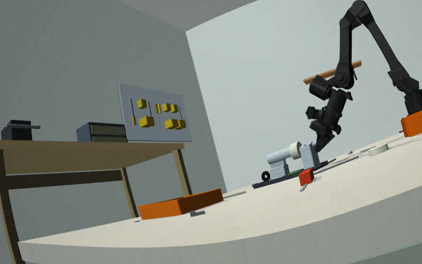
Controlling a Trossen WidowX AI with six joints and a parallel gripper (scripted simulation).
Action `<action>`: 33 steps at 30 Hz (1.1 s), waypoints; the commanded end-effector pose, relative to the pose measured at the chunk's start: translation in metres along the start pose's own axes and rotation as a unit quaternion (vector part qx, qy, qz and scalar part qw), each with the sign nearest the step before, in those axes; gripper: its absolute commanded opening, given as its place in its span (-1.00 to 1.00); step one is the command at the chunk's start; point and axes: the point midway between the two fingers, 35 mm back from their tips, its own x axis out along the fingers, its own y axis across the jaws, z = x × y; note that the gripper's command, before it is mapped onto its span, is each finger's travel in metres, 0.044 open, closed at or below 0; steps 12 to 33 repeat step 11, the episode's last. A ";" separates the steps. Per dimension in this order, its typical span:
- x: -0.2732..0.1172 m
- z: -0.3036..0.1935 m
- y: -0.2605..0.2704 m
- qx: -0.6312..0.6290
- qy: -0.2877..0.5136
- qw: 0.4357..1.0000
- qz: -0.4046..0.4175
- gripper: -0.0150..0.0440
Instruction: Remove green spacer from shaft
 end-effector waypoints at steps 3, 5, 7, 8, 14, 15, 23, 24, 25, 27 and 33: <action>0.000 0.000 0.000 0.000 0.000 1.000 0.000 0.04; 0.000 0.000 0.000 0.000 0.000 1.000 0.000 0.22; 0.000 0.000 0.000 0.000 0.000 1.000 0.000 0.40; 0.000 0.000 0.000 0.000 0.000 1.000 0.000 0.49; -0.004 0.001 0.000 0.000 -0.001 1.000 0.000 0.75; -0.004 0.001 0.000 0.000 -0.001 1.000 0.000 0.75; -0.004 0.001 0.000 0.000 -0.001 1.000 0.000 0.75; -0.004 0.001 0.000 0.000 -0.001 1.000 0.000 0.75; -0.004 0.001 0.000 0.000 -0.001 1.000 0.000 0.75; -0.004 0.001 0.000 0.000 -0.001 1.000 0.000 0.75; -0.004 0.001 0.000 0.000 -0.001 1.000 0.000 0.75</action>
